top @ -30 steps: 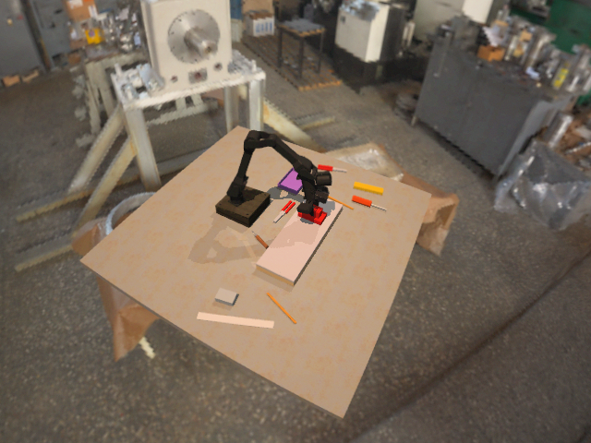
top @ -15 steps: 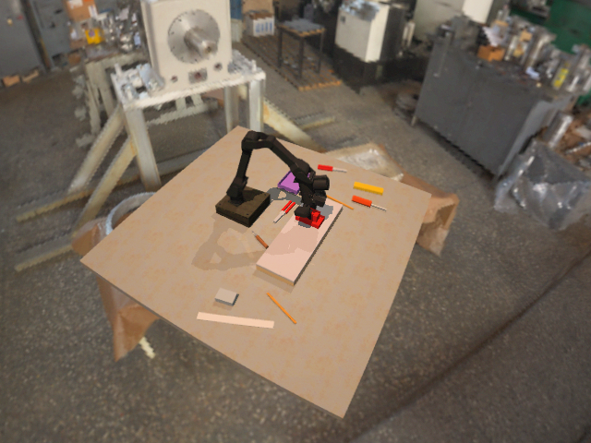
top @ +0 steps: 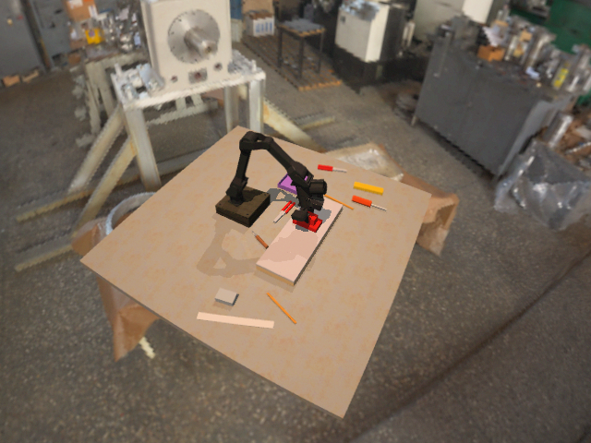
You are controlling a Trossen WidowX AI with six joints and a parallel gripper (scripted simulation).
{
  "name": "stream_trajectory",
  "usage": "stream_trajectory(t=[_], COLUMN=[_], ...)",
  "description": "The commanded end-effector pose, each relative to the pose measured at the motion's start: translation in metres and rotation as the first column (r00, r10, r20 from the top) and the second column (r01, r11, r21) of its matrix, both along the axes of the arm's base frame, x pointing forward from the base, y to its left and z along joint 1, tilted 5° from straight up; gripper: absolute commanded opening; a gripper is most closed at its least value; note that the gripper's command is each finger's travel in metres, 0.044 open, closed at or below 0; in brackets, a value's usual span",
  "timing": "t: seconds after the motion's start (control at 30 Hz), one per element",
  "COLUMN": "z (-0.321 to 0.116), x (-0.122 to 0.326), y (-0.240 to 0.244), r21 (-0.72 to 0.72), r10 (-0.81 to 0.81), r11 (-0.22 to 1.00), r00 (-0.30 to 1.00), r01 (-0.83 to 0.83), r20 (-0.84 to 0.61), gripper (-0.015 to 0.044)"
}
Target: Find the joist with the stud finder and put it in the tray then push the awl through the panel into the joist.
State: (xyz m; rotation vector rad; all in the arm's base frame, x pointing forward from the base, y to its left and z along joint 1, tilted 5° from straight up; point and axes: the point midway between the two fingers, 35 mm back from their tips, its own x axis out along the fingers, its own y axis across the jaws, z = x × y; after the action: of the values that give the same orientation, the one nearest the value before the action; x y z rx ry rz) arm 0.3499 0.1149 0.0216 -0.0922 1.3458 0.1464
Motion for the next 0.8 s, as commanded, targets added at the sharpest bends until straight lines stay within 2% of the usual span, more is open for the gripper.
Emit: stream_trajectory(t=[0.0,0.77], z=[-0.001,-0.001], x=[0.0,0.006], y=[-0.011,-0.05], r21=[-0.002,-0.005], r10=[-0.001,-0.001], r11=[1.0,1.0], r00=[1.0,1.0], r01=[0.001,0.001], r20=[-0.001,-0.001], gripper=[0.0,0.0])
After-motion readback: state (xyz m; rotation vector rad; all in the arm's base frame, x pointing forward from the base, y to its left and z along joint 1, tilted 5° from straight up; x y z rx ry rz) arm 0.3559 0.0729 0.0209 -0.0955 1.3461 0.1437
